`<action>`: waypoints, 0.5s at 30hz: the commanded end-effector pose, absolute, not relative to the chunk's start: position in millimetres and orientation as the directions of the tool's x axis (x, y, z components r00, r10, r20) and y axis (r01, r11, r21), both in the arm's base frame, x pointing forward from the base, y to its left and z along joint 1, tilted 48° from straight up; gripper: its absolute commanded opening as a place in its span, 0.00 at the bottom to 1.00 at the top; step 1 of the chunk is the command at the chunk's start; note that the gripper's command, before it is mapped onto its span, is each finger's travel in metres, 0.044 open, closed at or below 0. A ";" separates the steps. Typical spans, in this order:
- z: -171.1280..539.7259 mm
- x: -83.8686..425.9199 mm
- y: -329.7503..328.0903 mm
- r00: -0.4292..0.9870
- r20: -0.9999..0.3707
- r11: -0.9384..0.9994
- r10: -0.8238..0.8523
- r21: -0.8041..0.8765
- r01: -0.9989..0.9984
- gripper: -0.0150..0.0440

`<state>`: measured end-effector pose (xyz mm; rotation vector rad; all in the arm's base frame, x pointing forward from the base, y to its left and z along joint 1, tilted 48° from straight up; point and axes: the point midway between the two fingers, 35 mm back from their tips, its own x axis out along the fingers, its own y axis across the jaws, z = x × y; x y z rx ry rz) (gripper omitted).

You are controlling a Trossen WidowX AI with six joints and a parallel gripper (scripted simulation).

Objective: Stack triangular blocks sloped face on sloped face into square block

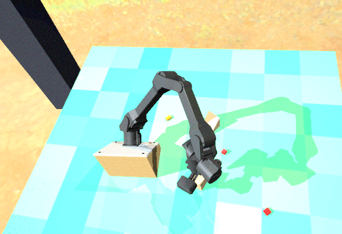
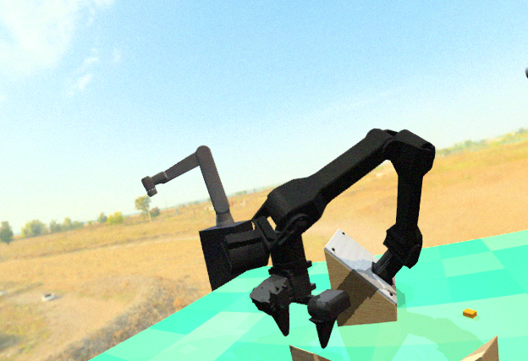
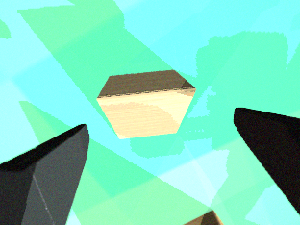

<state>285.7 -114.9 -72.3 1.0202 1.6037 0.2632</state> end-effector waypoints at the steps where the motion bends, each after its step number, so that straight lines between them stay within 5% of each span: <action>1: -76.9 286.5 -108.4 0.040 -0.684 0.591 0.728 0.656 0.470 1.00; 15: -90.8 287.9 -89.8 0.041 -0.683 0.589 0.729 0.657 0.470 1.00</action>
